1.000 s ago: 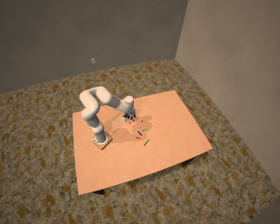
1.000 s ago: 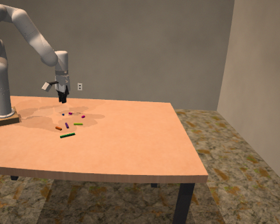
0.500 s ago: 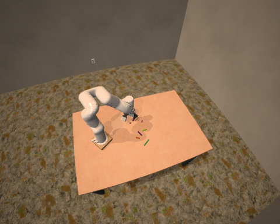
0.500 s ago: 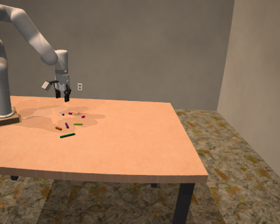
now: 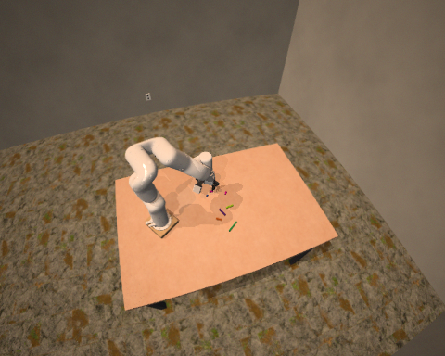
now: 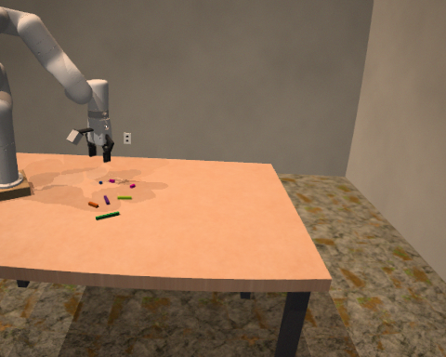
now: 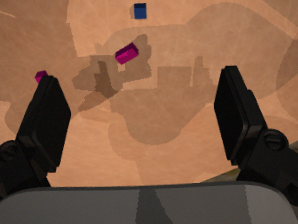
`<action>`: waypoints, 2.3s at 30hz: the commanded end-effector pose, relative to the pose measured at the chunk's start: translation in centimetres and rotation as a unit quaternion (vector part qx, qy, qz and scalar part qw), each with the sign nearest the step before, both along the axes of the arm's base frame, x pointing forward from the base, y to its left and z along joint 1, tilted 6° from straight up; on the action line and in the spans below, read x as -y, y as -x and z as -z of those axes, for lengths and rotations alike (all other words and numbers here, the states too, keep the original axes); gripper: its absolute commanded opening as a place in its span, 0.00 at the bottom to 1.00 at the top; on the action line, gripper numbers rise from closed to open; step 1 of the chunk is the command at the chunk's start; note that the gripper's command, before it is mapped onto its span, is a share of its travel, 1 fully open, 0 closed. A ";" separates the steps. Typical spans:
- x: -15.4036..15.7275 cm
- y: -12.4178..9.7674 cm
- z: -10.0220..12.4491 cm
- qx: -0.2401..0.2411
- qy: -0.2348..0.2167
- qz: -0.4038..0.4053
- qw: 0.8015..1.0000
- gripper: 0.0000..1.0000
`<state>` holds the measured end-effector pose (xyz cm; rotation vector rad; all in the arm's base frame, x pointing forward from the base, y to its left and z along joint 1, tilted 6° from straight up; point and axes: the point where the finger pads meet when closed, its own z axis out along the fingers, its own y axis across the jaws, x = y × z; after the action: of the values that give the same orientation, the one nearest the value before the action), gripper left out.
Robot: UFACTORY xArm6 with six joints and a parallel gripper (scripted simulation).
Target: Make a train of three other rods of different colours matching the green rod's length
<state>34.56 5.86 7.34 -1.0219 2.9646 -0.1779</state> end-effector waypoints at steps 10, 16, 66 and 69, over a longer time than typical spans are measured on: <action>-0.2 -0.9 0.2 -0.016 0.006 -0.167 0.986 1.00; -0.2 -1.2 0.3 -0.022 0.008 -0.220 0.975 1.00; -0.8 -4.4 1.8 -0.082 0.031 -0.777 0.623 1.00; -0.8 -4.6 1.9 -0.085 0.032 -0.807 0.583 1.00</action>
<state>38.73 6.58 5.50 -3.0266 1.1462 -0.1411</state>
